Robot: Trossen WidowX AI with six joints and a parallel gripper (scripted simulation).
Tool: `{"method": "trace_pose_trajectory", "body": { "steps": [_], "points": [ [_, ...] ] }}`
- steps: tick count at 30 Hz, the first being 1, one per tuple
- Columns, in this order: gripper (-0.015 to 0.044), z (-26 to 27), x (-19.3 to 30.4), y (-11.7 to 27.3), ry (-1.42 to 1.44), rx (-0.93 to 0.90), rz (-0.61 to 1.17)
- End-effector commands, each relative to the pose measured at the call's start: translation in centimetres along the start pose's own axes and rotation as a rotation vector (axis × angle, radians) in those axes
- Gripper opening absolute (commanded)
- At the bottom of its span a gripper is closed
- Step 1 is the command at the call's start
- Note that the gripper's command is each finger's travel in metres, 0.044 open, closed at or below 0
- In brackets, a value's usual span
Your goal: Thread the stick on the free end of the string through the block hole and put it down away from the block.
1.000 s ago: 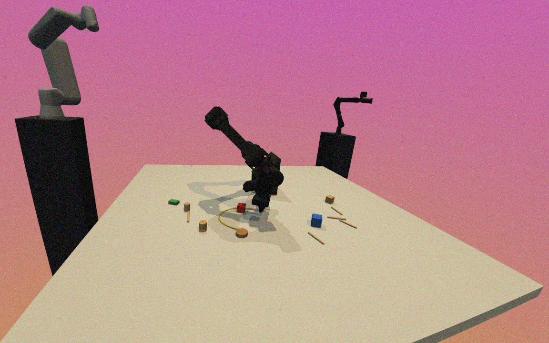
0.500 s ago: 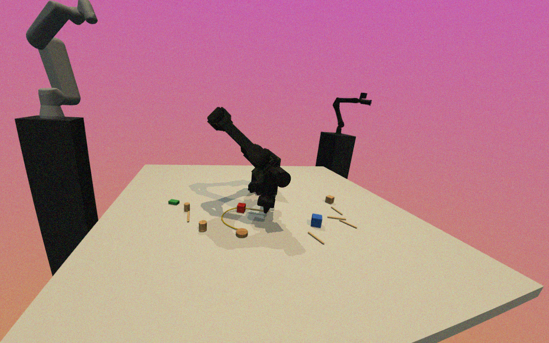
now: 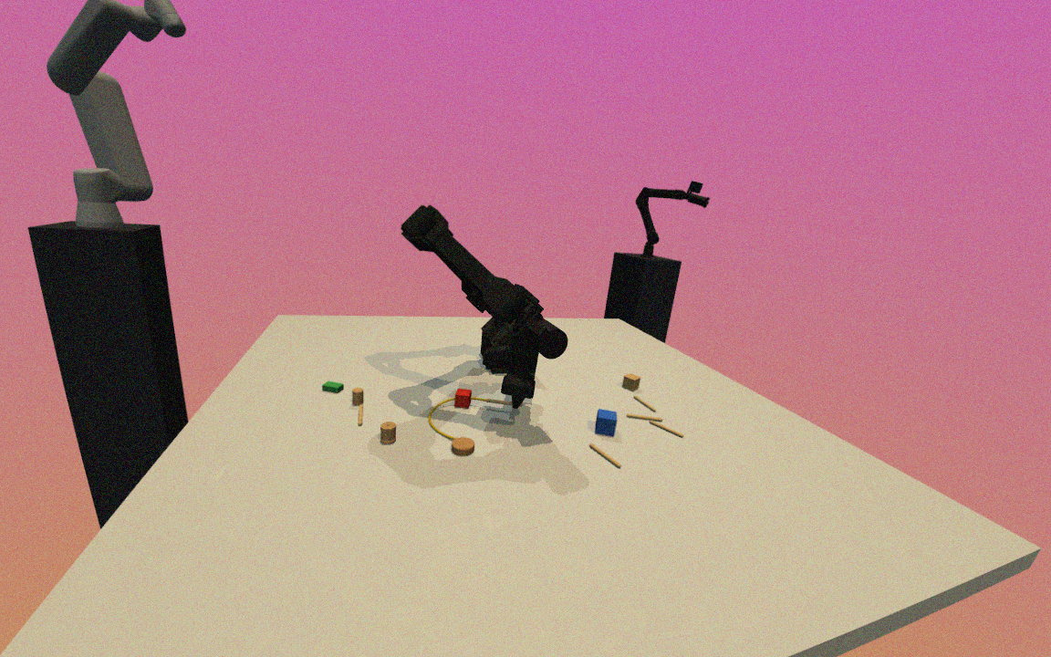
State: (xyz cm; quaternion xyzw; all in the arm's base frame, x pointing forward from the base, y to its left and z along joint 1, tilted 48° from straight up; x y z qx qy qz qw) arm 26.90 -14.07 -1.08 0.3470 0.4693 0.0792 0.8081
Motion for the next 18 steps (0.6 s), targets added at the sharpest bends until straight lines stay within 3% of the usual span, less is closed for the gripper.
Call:
{"method": "trace_pose_trajectory", "body": {
  "steps": [1, 9, 17, 18],
  "points": [
    [0.0000, -0.1, 0.8, -0.6, -0.005, -0.015, 0.003],
    [0.0000, -0.2, 1.3, -1.1, -0.003, -0.025, 0.002],
    [0.0210, -0.1, 1.3, 0.1, -0.004, -0.025, 0.004],
    [0.0210, 0.0, 1.3, 1.4, -0.005, -0.025, 0.006]
  ]
}}
Point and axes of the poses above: the point midway between the two fingers, 35 mm back from their tips, its own y axis back along the fingers, its own z axis across the jaws, x = y × z, the point moved 2 cm from there along y, back along the fingers, and after that the axes turned 4 degrees about -y, right-handed, at the moved point
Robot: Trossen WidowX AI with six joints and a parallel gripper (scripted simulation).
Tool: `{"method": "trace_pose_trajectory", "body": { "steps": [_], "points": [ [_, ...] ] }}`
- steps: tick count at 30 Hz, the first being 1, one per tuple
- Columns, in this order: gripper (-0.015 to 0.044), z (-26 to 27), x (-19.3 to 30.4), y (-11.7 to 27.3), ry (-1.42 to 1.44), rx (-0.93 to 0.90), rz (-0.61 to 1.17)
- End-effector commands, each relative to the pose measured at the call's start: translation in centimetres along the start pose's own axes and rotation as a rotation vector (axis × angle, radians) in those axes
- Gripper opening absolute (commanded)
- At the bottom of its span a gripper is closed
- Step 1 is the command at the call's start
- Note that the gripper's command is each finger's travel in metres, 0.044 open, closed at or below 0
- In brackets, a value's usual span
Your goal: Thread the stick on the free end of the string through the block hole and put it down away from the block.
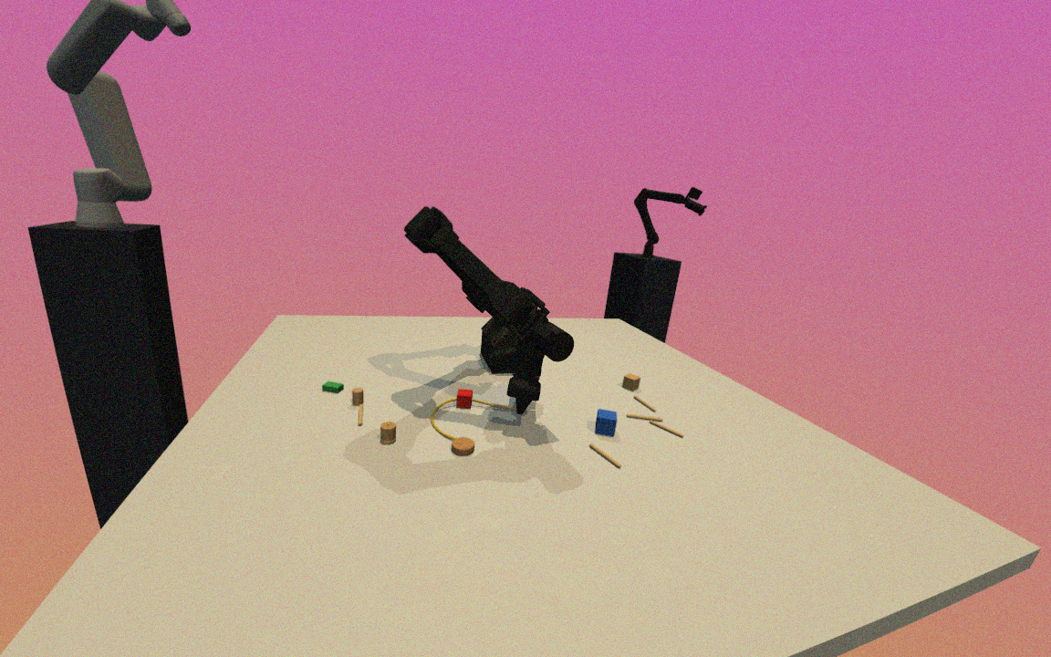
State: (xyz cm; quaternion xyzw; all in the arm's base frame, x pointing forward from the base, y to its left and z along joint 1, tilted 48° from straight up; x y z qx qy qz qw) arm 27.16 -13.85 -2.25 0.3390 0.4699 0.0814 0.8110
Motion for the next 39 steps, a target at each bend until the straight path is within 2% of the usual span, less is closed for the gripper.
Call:
{"method": "trace_pose_trajectory", "body": {
  "steps": [1, 4, 10, 16, 19, 21, 39],
  "points": [
    [0.0210, 0.3, 0.2, 3.6, -0.006, -0.009, 0.013],
    [0.0210, 0.2, -0.2, 7.4, -0.008, -0.012, 0.009],
    [0.0210, 0.2, -0.3, 7.7, -0.008, -0.012, 0.008],
    [0.0367, 0.3, -0.1, 7.3, -0.002, -0.024, 0.013],
    [0.0440, 0.3, -0.2, 9.3, -0.004, -0.021, 0.013],
    [0.0440, 0.3, -0.3, 10.2, -0.004, -0.019, 0.012],
    [0.0440, 0.3, -0.2, 10.0, 0.003, -0.027, 0.014]
  ]
}}
Point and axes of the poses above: the point midway between the two fingers, 35 mm back from their tips, its own y axis back along the fingers, its own z axis across the jaws, x = y × z, the point moved 2 cm from there along y, back along the fingers, and after that the axes turned 4 degrees about -y, right-handed, at the moved point
